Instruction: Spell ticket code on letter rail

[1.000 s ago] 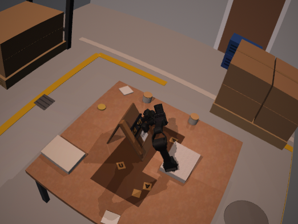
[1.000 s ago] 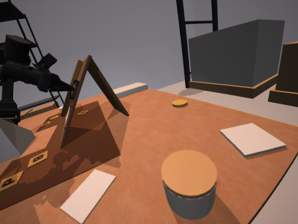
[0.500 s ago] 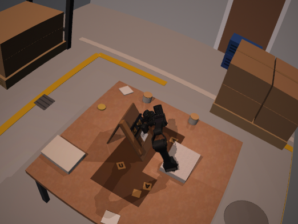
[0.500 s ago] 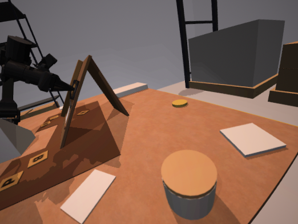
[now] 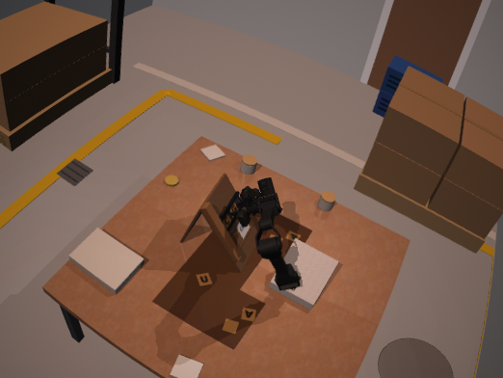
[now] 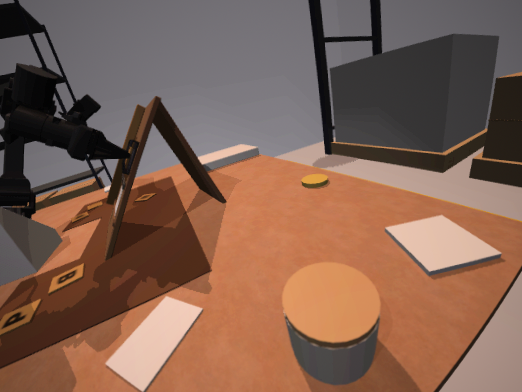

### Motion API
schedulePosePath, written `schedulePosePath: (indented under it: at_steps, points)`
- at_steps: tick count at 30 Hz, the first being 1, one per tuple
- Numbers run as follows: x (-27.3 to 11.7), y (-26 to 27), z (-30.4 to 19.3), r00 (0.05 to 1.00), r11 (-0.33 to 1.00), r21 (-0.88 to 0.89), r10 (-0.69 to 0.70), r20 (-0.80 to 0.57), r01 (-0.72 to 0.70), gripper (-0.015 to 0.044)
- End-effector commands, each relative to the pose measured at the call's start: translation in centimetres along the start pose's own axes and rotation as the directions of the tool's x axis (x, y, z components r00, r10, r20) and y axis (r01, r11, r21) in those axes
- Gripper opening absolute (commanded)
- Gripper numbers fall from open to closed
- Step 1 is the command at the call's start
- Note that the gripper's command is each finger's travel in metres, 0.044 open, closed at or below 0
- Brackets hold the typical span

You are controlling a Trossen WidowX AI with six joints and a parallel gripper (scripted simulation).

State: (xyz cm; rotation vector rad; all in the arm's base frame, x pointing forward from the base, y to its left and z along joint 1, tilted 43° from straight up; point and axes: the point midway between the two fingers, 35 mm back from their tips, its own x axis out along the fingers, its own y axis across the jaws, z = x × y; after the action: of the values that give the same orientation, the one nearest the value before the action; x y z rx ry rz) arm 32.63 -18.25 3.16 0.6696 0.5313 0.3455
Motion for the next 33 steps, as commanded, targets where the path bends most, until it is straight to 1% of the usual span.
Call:
schedulePosePath:
  at_steps: [1,18,29,33]
  points:
    - [-0.04,0.27,-0.01,1.000,1.000,0.001,-0.003,0.000,0.003,0.0000]
    - [-0.03,1.11,-0.02,1.000,1.000,0.001,-0.003,0.000,0.003,0.0000]
    - [-0.39,1.00,-0.04,1.000,1.000,0.001,-0.003,0.000,0.003,0.0289]
    - [-0.93,0.98,-0.01,1.000,1.000,0.001,-0.003,0.000,0.003,0.0295]
